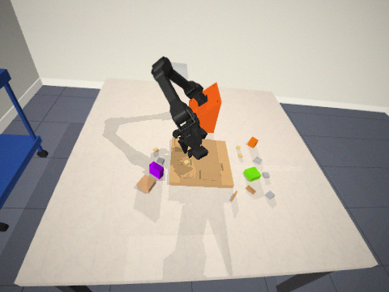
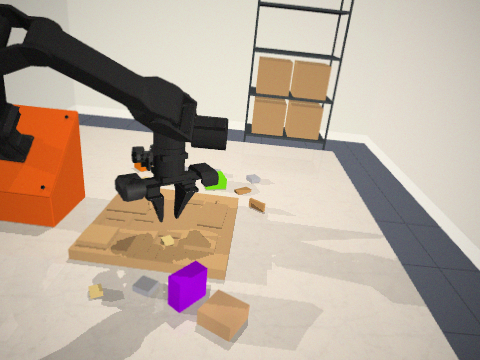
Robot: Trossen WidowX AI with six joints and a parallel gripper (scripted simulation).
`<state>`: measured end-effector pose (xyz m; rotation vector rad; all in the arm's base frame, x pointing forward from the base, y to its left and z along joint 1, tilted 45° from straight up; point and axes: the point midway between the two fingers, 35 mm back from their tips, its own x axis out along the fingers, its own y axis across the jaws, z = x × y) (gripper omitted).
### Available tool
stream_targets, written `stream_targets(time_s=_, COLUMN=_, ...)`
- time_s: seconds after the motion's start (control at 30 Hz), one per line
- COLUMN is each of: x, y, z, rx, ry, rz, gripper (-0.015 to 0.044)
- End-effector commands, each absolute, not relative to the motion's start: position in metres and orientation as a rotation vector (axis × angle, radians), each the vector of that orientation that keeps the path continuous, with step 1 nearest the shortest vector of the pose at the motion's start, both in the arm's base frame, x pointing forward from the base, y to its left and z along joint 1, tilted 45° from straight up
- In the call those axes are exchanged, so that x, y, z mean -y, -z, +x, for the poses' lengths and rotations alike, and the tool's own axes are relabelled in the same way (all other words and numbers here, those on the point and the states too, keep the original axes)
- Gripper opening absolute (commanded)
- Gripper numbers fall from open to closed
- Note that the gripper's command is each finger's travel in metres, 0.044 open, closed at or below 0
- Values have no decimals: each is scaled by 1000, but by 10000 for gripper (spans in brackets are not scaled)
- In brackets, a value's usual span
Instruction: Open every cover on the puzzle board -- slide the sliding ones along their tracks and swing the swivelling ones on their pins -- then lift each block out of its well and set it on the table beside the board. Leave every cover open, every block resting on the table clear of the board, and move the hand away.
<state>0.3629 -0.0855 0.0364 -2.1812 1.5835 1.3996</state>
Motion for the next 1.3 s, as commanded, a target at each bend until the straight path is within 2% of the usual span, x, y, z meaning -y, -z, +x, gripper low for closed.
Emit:
stream_targets(time_s=0.0, x=93, y=-27, z=362, rx=-1587, ry=-1412, rz=-2184, gripper=144)
stream_targets(time_s=1.27, x=108, y=-12, z=362, rx=-1588, ry=-1412, rz=-2184, gripper=144)
